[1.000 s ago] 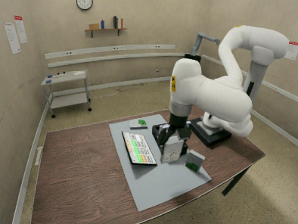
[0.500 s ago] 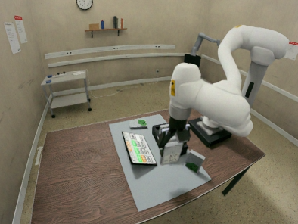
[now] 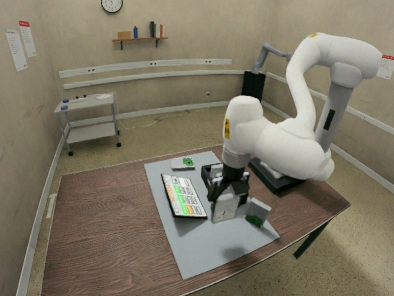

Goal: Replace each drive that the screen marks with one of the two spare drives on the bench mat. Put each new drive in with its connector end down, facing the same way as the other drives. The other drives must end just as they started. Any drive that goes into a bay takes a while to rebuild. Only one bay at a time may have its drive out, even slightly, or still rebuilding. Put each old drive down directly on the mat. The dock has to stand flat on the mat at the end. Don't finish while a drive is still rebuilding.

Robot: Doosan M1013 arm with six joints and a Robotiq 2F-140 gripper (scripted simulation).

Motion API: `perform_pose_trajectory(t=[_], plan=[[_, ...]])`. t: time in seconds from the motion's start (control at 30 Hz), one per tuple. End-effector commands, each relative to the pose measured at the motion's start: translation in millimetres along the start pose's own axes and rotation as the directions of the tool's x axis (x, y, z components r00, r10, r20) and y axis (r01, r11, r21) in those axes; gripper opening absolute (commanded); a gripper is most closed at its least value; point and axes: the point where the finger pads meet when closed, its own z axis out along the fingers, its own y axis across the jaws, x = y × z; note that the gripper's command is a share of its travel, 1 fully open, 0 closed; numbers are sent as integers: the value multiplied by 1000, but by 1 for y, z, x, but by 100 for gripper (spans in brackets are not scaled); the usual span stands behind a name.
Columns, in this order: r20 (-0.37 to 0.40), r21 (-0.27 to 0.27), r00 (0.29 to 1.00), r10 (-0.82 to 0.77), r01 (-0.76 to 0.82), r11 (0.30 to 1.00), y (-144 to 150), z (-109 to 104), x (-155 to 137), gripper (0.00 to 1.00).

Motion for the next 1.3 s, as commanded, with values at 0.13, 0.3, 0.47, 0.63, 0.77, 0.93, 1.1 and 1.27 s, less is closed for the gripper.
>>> perform_pose_trajectory(t=[0.13,0.3,0.47,0.63,0.77,0.93,1.1,1.27], plan=[[-1,-1,1000,0,0,1000,0,23,0,10],[-1,-1,1000,0,0,1000,0,40,0,10],[-1,-1,1000,0,0,1000,0,49,0,10],[-1,-1,1000,0,0,1000,0,64,0,10],[-1,-1,1000,0,0,1000,1,74,0,10],[-1,-1,1000,0,0,1000,1,85,0,10],[-1,-1,1000,0,0,1000,1,90,0,10],[-1,-1,1000,0,0,1000,1,96,0,10]])
